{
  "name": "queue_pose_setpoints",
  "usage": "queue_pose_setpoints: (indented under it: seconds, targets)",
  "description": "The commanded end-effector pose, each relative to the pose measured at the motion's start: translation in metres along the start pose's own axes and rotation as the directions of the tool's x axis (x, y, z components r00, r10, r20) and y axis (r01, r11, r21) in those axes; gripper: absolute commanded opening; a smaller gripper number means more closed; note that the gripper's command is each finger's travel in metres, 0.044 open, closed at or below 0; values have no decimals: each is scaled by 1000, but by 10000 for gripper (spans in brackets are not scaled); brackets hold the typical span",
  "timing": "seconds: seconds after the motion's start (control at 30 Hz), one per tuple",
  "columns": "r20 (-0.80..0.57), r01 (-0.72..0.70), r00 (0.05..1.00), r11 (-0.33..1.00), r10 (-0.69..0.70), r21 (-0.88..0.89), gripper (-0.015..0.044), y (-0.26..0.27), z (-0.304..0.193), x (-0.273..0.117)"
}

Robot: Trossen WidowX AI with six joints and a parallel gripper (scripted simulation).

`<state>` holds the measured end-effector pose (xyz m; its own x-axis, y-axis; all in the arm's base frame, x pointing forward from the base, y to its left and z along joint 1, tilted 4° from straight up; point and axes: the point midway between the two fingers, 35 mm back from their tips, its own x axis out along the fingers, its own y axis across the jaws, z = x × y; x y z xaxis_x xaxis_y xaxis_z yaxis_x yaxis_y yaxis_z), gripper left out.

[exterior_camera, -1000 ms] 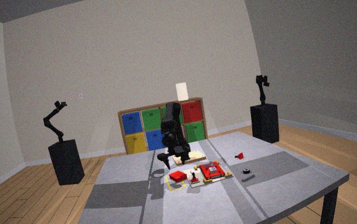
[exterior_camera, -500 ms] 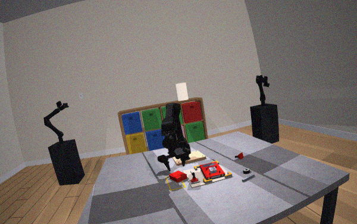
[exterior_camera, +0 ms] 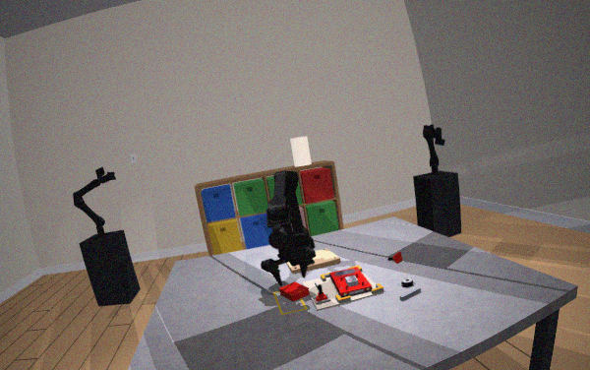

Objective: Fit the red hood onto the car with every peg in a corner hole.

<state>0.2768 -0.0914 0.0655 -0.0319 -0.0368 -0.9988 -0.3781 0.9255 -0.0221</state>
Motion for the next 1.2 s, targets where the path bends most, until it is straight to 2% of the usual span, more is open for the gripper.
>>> queue_pose_setpoints:
  seconds: [0.0,1.17]
  targets:
    - [1,-4,1000,1000,4,-1,440,1,0,4]
    - [1,-4,1000,1000,4,-1,440,1,-1,26]
